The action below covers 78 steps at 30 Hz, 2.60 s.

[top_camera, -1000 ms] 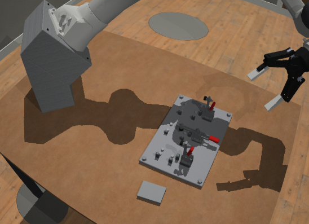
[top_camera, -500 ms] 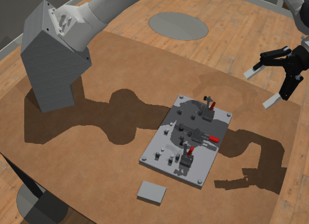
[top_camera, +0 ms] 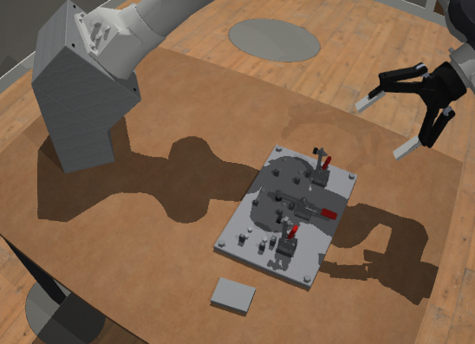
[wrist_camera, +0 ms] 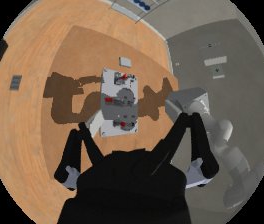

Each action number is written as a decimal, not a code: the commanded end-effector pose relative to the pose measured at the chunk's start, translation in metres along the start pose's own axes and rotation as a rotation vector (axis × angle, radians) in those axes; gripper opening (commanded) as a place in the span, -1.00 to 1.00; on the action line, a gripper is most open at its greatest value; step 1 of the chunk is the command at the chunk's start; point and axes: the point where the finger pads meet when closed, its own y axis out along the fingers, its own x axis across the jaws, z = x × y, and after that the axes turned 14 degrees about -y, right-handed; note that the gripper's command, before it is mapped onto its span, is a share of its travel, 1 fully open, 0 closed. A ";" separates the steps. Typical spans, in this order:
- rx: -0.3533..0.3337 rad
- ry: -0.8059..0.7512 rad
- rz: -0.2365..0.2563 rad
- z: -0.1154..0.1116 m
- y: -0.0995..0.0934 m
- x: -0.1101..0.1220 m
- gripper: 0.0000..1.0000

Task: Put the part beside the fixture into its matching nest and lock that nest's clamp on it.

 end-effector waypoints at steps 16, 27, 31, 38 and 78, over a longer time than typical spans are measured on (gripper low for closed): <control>-0.088 0.387 0.155 -0.038 0.021 0.001 1.00; -0.166 0.571 0.227 -0.060 0.034 0.005 1.00; -0.193 0.633 0.249 -0.067 0.039 0.006 1.00; -0.256 0.771 0.295 -0.081 0.049 0.010 1.00; -0.640 1.512 0.470 -0.132 0.109 0.035 1.00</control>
